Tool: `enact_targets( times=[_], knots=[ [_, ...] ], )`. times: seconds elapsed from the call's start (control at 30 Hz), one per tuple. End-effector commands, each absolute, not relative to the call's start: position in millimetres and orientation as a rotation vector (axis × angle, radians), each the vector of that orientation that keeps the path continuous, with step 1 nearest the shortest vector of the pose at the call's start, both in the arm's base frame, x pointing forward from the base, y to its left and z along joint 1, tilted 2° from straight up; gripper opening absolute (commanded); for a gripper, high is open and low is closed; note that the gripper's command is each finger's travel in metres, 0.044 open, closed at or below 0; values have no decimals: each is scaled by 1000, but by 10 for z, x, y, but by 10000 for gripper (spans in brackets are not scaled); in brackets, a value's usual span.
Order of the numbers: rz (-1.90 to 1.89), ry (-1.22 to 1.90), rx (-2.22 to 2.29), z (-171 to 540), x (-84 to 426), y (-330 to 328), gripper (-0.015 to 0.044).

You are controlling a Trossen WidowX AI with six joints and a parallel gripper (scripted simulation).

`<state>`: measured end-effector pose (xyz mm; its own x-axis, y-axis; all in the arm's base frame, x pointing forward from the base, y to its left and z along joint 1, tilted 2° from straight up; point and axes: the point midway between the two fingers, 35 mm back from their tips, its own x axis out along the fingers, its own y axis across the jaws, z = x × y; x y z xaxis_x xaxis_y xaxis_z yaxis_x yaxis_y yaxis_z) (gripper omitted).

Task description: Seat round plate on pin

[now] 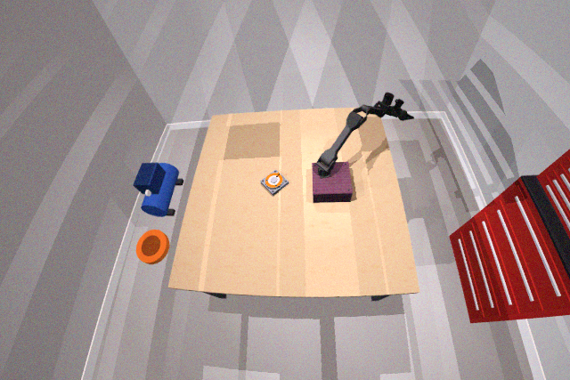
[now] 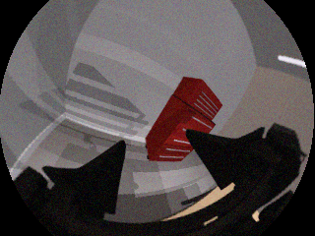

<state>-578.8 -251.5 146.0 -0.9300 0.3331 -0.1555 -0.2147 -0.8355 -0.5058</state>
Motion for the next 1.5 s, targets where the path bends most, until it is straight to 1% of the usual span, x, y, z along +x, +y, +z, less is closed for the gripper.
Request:
enact_targets(
  times=[0.0, 0.03, 0.1, 0.3, 0.37, 0.47, 0.5, 0.57, 0.63, 0.77, 0.83, 0.9, 0.97, 1.03, 1.1, 1.2, 1.3, 1.37, 1.47],
  knots=[
    [2749, -722, -347, 1454, -5762, -2561, 374],
    [2775, -745, -357, 1436, -5681, -2698, 347],
    [2869, -831, -392, 1368, -5356, -3171, 295],
    [2988, -959, -434, 1281, -4860, -3738, 137],
    [3078, -1070, -457, 1228, -4445, -4127, 85],
    [3164, -1195, -479, 1171, -3977, -4477, 6],
    [3193, -1241, -487, 1150, -3806, -4586, 0],
    [3216, -1297, -493, 1125, -3626, -4683, 0],
    [3273, -1459, -505, 1055, -3119, -4909, 0],
    [3331, -1706, -511, 954, -2388, -5123, 0],
    [3349, -1759, -517, 934, -2197, -5169, 0],
    [3391, -1915, -533, 878, -1663, -5254, 0],
    [3410, -2035, -545, 837, -1282, -5276, 0],
    [3420, -2167, -557, 795, -890, -5267, 0],
    [3421, -2233, -562, 775, -703, -5250, 0],
    [3394, -2514, -583, 698, 15, -5112, 0],
    [3332, -2762, -596, 637, 560, -4919, 0],
    [3305, -2840, -599, 620, 718, -4845, 0],
    [3142, -3186, -607, 551, 1337, -4464, 0]
  ],
)
